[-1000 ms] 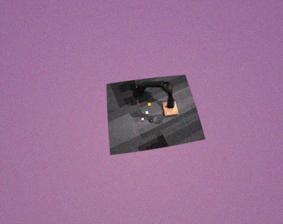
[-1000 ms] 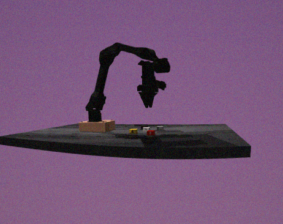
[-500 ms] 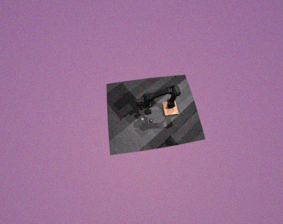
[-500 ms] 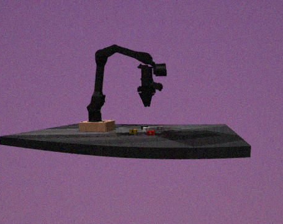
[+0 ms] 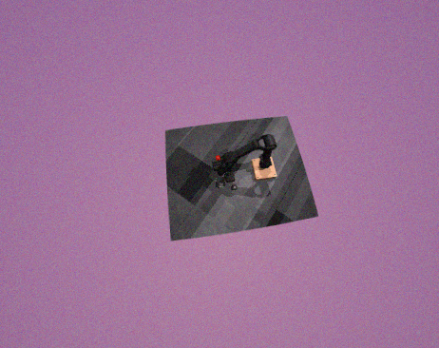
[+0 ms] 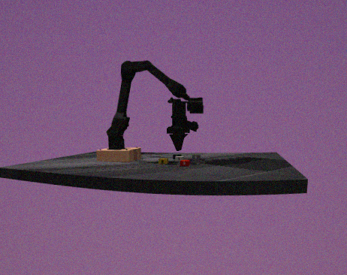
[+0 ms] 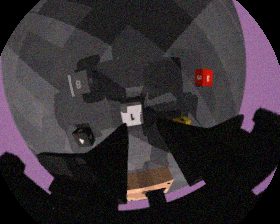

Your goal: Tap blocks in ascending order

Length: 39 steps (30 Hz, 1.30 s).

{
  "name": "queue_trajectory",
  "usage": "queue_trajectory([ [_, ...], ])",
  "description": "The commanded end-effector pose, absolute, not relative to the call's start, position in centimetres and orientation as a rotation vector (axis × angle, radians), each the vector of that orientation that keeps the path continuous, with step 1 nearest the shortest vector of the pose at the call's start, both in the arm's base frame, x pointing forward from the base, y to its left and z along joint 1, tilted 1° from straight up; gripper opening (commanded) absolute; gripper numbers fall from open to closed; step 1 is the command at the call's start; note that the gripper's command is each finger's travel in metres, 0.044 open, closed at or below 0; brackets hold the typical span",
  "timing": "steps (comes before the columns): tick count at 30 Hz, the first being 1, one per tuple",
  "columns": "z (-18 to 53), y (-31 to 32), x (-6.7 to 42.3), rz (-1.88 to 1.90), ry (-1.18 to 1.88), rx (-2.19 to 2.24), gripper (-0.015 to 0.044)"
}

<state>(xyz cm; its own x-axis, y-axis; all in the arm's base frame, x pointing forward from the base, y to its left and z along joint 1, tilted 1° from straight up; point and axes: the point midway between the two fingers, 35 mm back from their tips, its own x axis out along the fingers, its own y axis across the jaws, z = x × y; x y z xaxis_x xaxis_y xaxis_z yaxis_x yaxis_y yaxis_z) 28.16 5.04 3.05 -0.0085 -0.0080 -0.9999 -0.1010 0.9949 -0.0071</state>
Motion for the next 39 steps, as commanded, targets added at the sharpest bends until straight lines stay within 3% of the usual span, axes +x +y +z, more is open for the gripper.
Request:
queue_trajectory([
  [1,2.9,5.1,28.3,0.073,1.565,-0.081,0.002],
  [32,-0.1,5.1,28.3,0.073,1.565,-0.081,0.002],
  [39,2.6,5.1,28.3,0.073,1.565,-0.081,0.002],
])
